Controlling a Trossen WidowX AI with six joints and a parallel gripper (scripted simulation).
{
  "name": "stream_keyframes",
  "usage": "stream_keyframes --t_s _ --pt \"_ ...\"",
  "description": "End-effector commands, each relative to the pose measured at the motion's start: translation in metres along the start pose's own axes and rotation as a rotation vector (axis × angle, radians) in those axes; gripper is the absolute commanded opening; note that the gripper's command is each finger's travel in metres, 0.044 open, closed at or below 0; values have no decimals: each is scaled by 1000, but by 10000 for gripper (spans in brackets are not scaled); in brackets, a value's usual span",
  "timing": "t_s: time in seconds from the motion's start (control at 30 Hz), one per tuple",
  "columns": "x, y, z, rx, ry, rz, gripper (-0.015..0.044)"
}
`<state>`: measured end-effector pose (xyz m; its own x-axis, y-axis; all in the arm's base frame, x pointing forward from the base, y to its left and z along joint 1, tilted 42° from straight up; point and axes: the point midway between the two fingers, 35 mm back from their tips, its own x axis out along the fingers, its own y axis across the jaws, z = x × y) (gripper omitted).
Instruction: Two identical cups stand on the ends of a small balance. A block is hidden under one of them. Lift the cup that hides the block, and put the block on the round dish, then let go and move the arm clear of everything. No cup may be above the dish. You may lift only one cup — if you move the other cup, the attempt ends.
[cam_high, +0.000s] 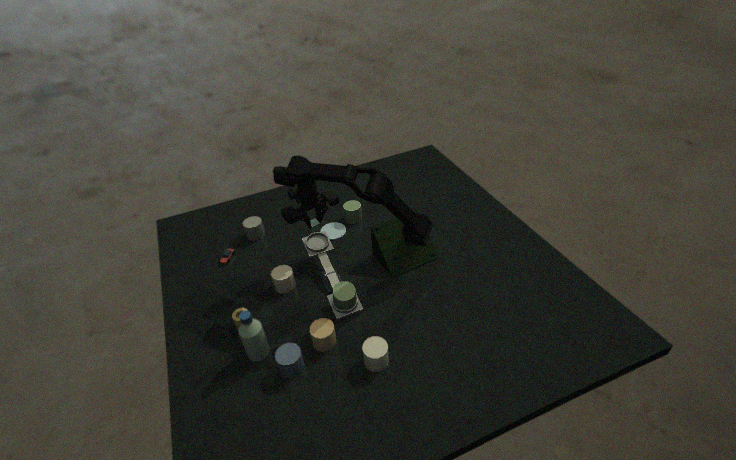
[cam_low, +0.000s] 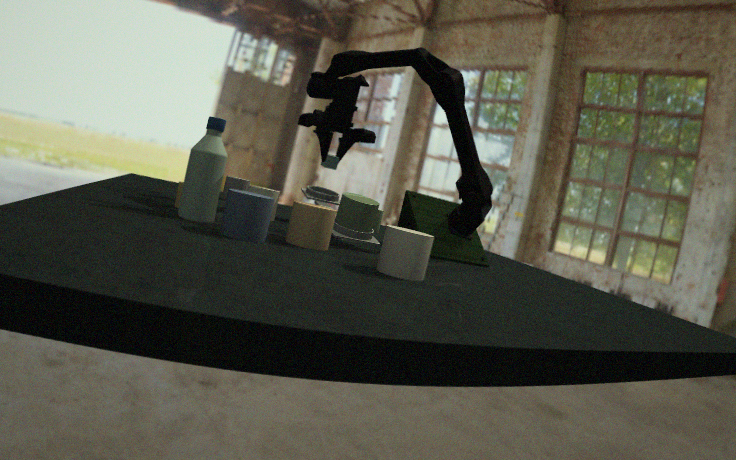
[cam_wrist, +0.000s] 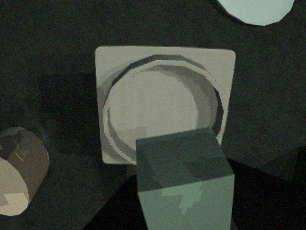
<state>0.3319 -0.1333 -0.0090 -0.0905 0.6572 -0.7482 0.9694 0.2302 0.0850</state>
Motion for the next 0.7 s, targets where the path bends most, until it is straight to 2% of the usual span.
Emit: stream_keyframes --t_s 0.0,0.17,0.67 --pt "-16 -1 0 -6 -6 -2 0" --pt "-20 -5 4 -6 -6 -2 0" --pt "55 -94 91 -4 -13 -4 0"
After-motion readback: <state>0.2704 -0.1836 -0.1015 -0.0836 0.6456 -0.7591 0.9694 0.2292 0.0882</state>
